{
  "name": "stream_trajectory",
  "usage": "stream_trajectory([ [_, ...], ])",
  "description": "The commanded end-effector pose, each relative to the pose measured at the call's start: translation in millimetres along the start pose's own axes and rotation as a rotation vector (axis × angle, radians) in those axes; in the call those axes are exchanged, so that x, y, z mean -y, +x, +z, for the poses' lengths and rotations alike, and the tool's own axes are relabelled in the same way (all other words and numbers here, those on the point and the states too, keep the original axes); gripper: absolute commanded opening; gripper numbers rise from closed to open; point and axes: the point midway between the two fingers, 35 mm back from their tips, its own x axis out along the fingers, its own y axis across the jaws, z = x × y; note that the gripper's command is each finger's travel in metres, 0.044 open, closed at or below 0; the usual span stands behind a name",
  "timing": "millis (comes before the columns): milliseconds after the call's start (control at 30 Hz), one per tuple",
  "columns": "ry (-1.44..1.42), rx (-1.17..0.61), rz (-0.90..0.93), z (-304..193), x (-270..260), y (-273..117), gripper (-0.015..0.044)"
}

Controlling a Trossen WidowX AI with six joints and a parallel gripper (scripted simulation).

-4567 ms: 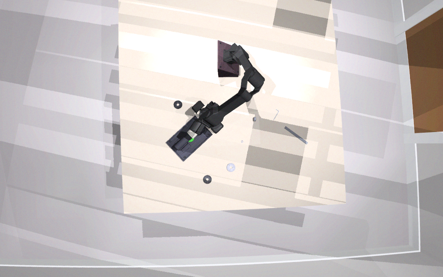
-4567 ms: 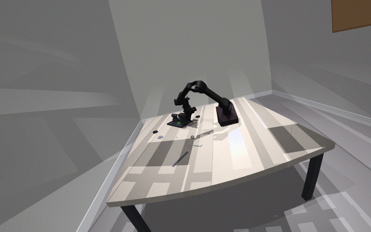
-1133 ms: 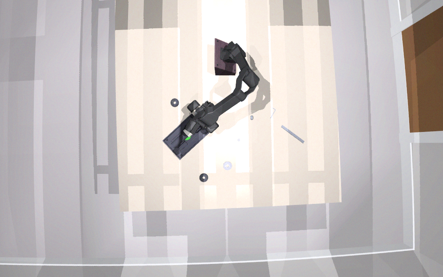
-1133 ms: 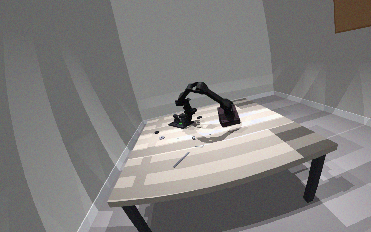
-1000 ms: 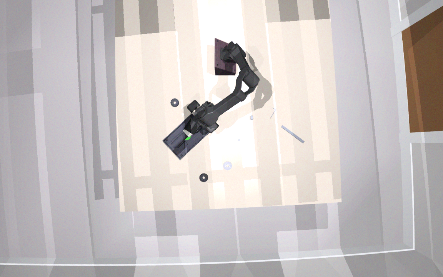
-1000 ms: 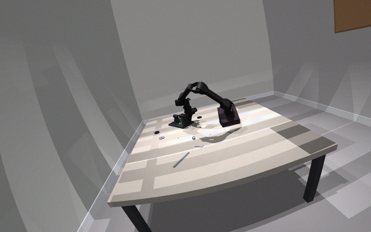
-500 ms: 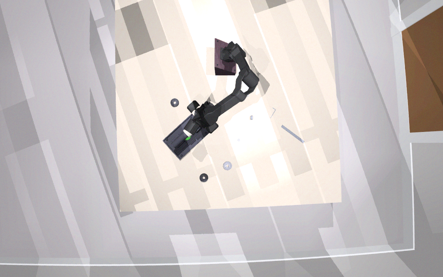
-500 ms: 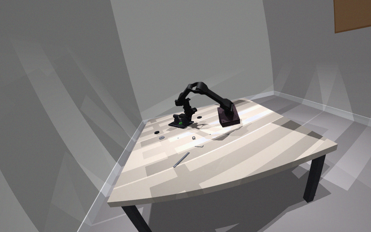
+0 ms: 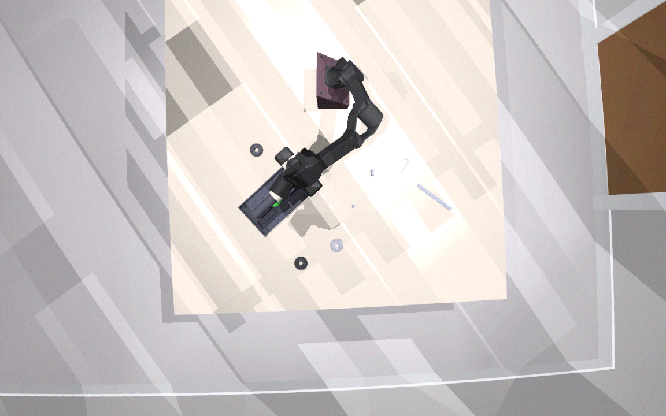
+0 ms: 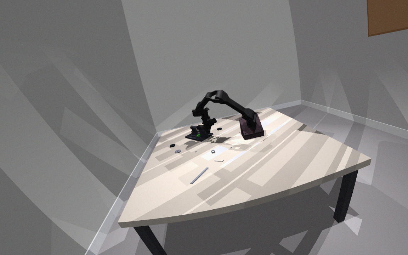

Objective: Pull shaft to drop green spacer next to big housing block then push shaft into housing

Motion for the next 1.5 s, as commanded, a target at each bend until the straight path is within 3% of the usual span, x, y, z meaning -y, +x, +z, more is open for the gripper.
stream_trajectory([
  [0,-0.002,-0.002,0.005,-2,-1,-1,0.0000],
  [1467,-0.002,-0.003,0.005,-14,-1,-1,0.0000],
])
